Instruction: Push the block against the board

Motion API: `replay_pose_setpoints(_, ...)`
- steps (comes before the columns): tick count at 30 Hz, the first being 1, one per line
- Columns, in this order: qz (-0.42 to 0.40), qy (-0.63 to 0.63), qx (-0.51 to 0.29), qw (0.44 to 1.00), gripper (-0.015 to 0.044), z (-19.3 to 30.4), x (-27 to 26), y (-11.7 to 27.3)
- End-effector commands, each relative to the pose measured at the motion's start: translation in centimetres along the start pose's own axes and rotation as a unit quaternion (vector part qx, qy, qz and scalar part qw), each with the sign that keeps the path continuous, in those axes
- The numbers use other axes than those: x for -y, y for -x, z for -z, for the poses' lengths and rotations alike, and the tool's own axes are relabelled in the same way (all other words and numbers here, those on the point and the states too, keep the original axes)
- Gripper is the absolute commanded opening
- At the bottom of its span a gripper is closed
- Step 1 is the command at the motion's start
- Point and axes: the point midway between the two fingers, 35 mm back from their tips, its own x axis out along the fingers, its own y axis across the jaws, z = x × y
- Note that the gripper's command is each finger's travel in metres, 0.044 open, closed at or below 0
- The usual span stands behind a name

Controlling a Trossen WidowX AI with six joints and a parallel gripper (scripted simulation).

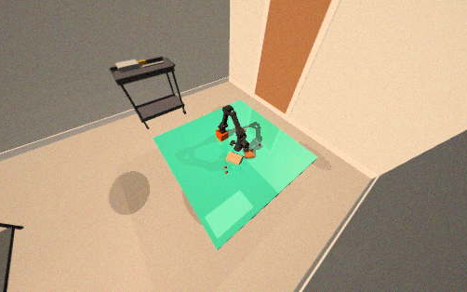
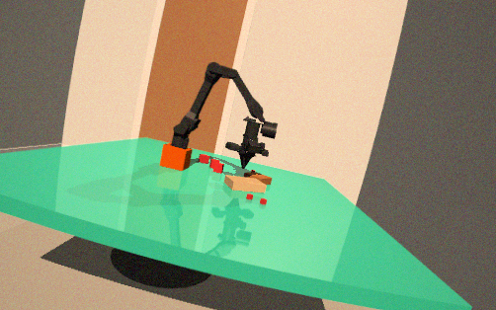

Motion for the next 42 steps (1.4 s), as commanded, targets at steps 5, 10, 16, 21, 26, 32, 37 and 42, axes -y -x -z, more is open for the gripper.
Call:
replay_pose_setpoints(5, -0.004, -0.003, 0.006, 1.0, 0.0, -9.0, -3.1, 0.6)
replay_pose_setpoints(10, -0.005, -0.002, 0.008, 1.0, 0.0, -14.9, -3.6, 0.3)
replay_pose_setpoints(16, -0.006, -0.001, 0.008, 1.0, 0.0, -15.7, -3.6, -0.1)
replay_pose_setpoints(21, -0.006, -0.001, 0.008, 1.0, 0.0, -15.8, -3.7, -5.2)
replay_pose_setpoints(26, -0.006, -0.001, 0.008, 1.0, 0.0, -15.8, -3.7, -5.2)
replay_pose_setpoints(32, -0.006, -0.001, 0.008, 1.0, 0.0, -15.1, -3.8, -5.2)
replay_pose_setpoints(37, -0.006, -0.001, 0.007, 1.0, 0.0, -14.4, -3.9, -5.3)
replay_pose_setpoints(42, -0.006, -0.001, 0.007, 1.0, 0.0, -13.7, -3.9, -5.3)
